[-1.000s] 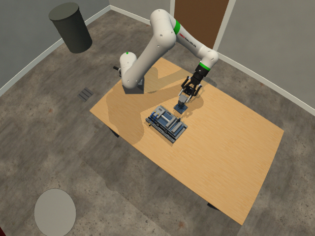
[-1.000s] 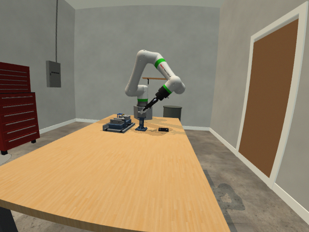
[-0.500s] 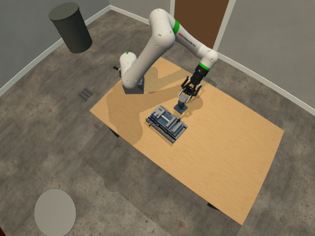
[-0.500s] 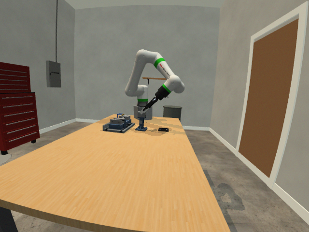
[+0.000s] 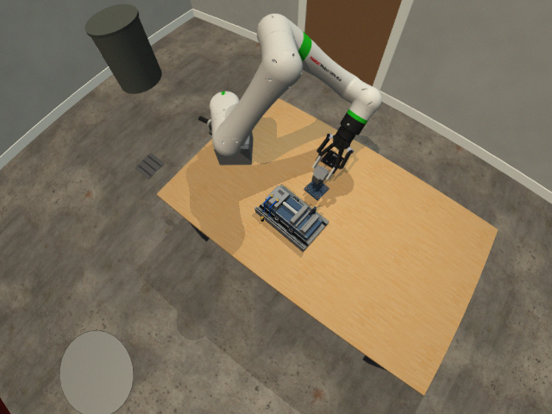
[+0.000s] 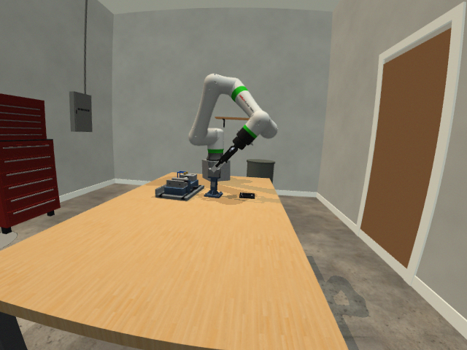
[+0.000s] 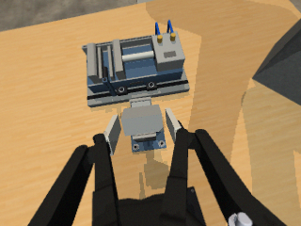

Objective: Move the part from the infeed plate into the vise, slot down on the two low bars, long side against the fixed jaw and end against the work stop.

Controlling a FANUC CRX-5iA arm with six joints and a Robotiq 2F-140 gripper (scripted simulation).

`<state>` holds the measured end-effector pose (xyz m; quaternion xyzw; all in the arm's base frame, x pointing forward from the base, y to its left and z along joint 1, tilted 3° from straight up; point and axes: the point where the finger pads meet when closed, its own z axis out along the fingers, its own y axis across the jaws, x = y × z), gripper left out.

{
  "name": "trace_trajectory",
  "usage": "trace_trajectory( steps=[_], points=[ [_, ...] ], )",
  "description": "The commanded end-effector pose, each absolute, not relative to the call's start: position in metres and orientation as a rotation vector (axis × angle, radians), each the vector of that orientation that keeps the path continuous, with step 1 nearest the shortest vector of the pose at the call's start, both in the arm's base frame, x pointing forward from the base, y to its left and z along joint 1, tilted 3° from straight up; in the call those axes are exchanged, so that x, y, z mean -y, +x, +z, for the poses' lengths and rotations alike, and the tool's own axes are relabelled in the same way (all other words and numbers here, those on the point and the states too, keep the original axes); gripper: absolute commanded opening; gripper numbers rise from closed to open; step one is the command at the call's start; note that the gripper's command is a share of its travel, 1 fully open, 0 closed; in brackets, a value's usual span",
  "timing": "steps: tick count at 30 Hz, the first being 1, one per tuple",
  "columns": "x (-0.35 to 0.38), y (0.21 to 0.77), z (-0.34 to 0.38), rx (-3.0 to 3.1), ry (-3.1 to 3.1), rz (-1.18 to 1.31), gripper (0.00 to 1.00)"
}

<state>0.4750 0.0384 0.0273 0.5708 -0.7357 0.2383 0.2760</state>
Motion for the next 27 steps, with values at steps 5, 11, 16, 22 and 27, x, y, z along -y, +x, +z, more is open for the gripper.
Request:
trace_trajectory(
  steps=[5, 11, 16, 22, 27],
  points=[
    [-0.0377, 0.4749, 0.0282, 2.008, 1.560, 0.612, 0.51],
    [-0.0369, 0.4747, 0.0289, 2.039, 1.585, 0.584, 0.51],
    [-0.0364, 0.4746, 0.0292, 2.056, 1.599, 0.568, 0.51],
    [-0.0353, 0.4743, 0.0300, 2.094, 1.631, 0.531, 0.51],
    [-0.0343, 0.4740, 0.0307, 2.130, 1.660, 0.495, 0.51]
  ],
)
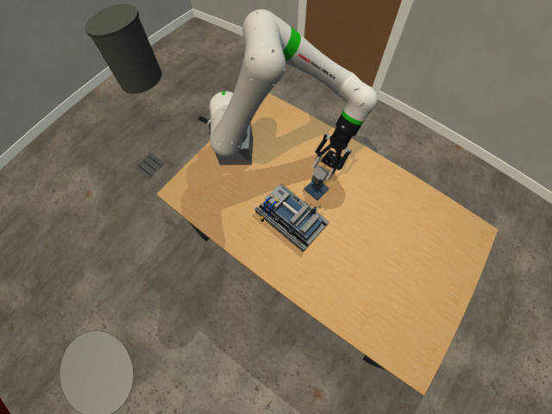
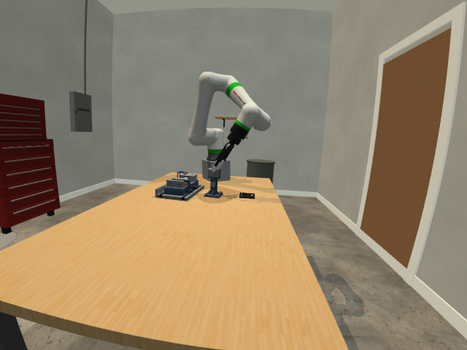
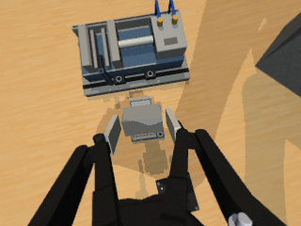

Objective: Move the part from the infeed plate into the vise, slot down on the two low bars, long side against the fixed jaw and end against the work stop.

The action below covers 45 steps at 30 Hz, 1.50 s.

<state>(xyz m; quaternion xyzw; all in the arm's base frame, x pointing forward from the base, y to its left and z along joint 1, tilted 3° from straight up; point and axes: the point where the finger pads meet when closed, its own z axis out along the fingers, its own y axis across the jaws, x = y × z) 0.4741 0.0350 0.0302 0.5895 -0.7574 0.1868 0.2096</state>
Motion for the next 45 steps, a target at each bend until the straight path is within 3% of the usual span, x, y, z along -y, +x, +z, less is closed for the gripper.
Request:
trace_trajectory(
  steps=[1, 45],
  points=[
    [-0.034, 0.474, 0.031, 2.138, 1.666, 0.487, 0.51],
    [-0.022, 0.471, 0.034, 2.482, 1.954, 0.049, 0.51]
  ],
)
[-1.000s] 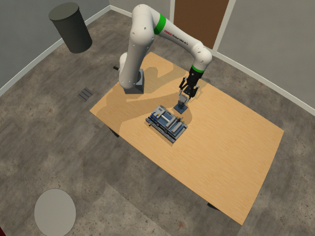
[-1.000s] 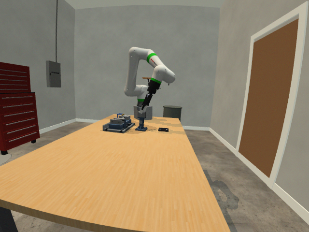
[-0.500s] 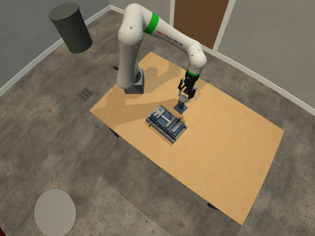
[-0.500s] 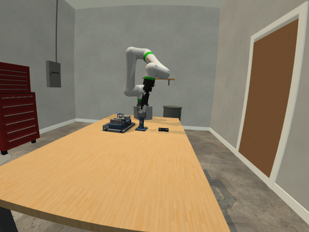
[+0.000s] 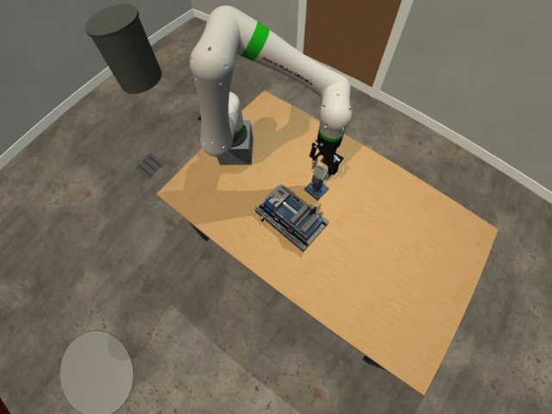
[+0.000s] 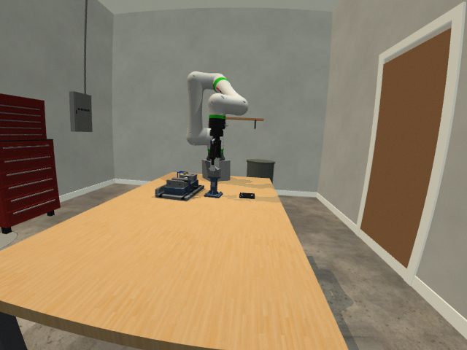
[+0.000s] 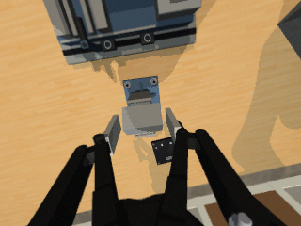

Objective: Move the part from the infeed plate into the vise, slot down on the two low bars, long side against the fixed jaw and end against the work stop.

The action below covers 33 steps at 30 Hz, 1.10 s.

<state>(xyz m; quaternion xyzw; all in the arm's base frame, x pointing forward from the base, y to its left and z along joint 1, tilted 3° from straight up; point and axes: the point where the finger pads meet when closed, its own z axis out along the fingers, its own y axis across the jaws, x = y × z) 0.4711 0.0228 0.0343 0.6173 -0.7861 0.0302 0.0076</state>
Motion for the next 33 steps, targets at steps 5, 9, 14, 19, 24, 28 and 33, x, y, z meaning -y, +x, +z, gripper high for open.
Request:
trace_trajectory(
  steps=[5, 9, 14, 19, 24, 28, 33],
  points=[
    [-0.0203, 0.4705, 0.0342, 2.517, 1.984, -0.007, 0.51],
    [-0.0194, 0.4702, 0.0341, 2.536, 2.000, -0.040, 0.51],
    [-0.0184, 0.4699, 0.0340, 2.561, 2.021, -0.083, 0.51],
    [-0.0171, 0.4696, 0.0338, 2.590, 2.046, -0.136, 0.51],
    [-0.0159, 0.4693, 0.0335, 2.617, 2.069, -0.188, 0.51],
    [-0.0155, 0.4693, 0.0335, 2.627, 2.078, -0.209, 0.51],
    [-0.0144, 0.4690, 0.0331, 2.652, 2.099, -0.260, 0.51]
  ],
)
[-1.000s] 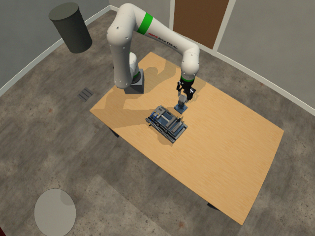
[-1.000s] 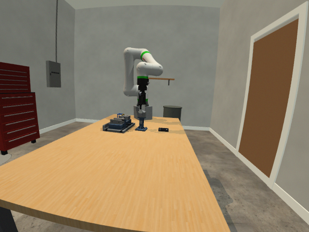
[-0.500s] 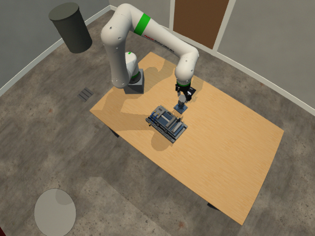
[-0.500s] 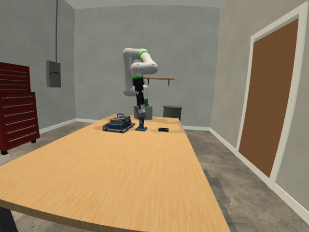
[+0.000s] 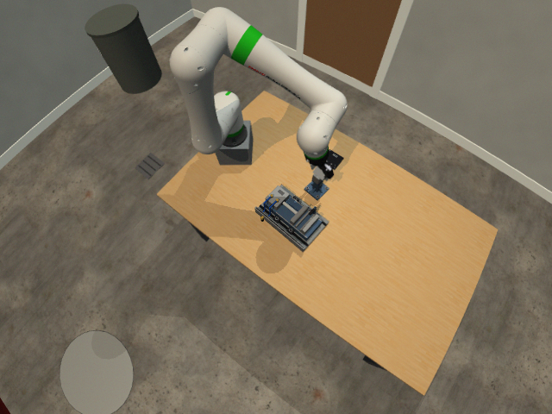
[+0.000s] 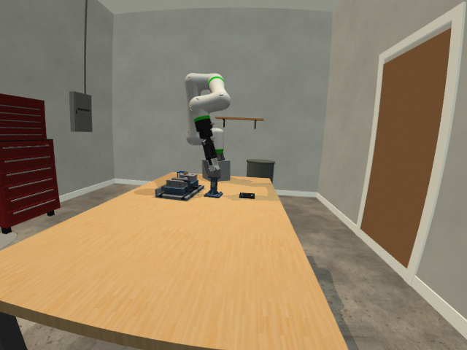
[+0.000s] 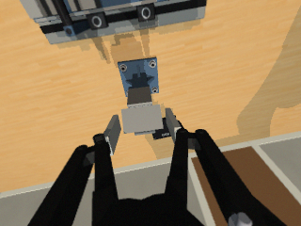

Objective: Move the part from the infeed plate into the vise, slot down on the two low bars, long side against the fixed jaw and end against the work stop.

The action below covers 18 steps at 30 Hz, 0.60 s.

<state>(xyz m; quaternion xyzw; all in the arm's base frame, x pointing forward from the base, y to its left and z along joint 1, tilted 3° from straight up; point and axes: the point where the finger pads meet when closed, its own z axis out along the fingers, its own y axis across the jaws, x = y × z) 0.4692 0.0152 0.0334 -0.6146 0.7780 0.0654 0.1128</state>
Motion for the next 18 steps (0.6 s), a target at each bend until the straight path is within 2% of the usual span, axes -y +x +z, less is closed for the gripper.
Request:
trace_trajectory(
  steps=[1, 18],
  points=[
    [-0.0142, 0.4690, 0.0331, -2.254, -1.784, 0.229, 0.51],
    [-0.0112, 0.4682, 0.0318, -2.166, -1.719, 0.333, 0.51]
  ],
)
